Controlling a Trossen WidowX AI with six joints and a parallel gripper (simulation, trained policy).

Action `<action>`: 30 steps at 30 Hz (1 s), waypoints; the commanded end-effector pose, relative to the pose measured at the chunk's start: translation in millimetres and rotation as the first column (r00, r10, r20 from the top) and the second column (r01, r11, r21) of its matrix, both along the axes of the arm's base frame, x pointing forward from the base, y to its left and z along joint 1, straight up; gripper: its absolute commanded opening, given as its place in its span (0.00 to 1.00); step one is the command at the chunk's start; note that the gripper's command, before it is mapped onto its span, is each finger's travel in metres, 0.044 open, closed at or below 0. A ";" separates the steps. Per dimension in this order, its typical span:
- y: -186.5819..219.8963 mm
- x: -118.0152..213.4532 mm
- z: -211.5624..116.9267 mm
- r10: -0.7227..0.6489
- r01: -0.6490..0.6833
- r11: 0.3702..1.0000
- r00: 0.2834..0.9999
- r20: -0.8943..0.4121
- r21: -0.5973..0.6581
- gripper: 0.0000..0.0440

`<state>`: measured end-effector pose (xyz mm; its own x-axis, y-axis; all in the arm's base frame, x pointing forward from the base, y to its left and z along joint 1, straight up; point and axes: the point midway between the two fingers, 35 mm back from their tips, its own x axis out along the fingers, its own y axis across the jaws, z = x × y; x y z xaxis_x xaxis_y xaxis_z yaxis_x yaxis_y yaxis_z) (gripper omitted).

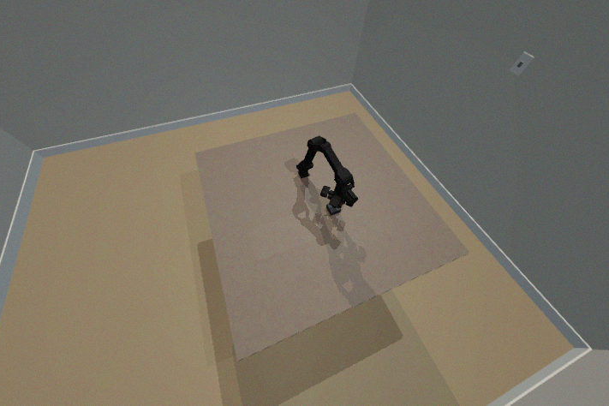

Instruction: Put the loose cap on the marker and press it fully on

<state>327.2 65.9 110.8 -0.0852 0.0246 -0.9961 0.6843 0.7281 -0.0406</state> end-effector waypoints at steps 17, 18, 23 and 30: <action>-3.2 -21.7 -17.9 0.024 -0.025 1.000 0.995 -0.096 -0.009 0.56; -3.1 -22.6 -17.7 0.025 -0.026 1.000 0.995 -0.096 -0.007 0.61; -2.3 -25.2 -14.2 0.037 -0.037 0.999 0.996 -0.078 0.001 0.90; -0.2 -20.4 0.1 0.039 -0.039 0.999 0.999 -0.009 0.014 1.00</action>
